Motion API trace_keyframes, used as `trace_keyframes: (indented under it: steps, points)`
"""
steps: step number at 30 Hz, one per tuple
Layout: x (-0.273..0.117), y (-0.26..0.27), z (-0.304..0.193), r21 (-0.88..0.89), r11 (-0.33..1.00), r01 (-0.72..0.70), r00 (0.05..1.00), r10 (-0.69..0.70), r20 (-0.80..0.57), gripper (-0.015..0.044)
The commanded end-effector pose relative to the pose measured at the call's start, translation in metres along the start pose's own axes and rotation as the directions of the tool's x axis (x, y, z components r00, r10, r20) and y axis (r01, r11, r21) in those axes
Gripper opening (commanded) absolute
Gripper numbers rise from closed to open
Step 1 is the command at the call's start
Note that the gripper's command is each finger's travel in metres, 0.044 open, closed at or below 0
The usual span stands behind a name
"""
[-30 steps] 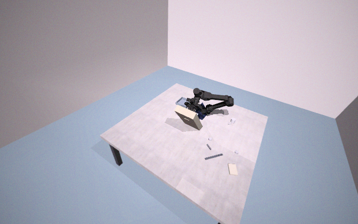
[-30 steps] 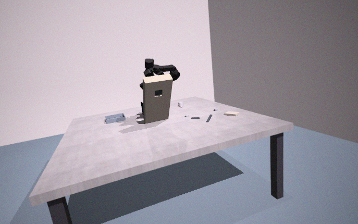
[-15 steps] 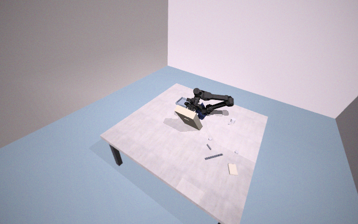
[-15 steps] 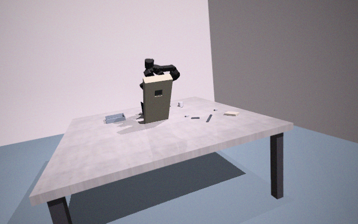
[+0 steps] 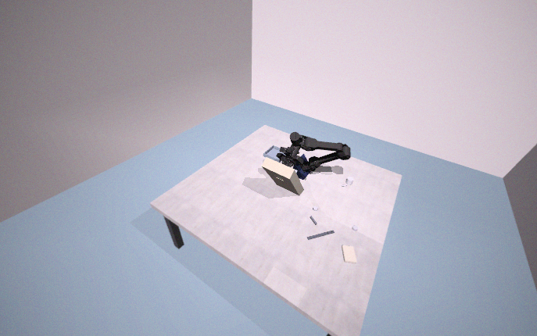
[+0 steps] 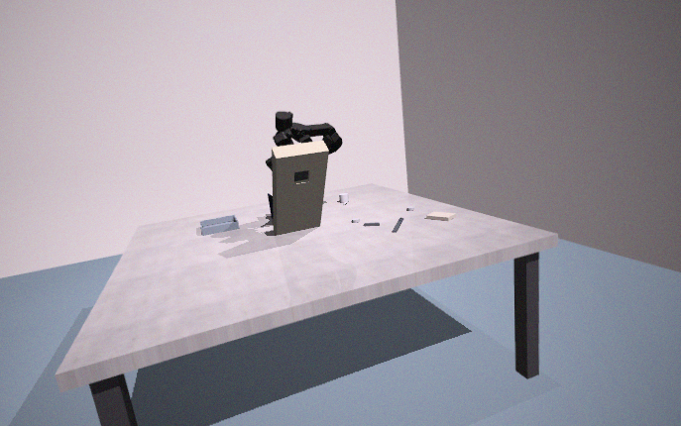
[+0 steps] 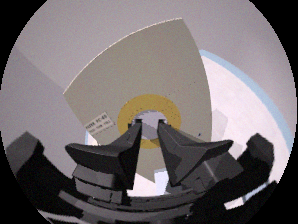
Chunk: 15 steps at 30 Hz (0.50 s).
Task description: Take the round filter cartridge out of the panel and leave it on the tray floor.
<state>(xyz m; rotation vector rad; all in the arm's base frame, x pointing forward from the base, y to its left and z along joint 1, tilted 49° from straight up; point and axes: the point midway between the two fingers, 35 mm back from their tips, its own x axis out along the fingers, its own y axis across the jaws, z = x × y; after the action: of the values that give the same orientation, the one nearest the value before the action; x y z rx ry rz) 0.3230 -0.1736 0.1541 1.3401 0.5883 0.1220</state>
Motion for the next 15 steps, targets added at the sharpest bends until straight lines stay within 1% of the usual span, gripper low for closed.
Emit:
trace_keyframes:
  steps: [1, 15]
  points:
    - [-0.002, -0.001, 0.001, -0.001, 1.0, 0.003, 1.0, -0.003, -0.001, 0.0]
    - [-0.047, -0.003, 0.003, -0.02, 0.999, 0.03, 0.999, -0.03, -0.015, 0.0]
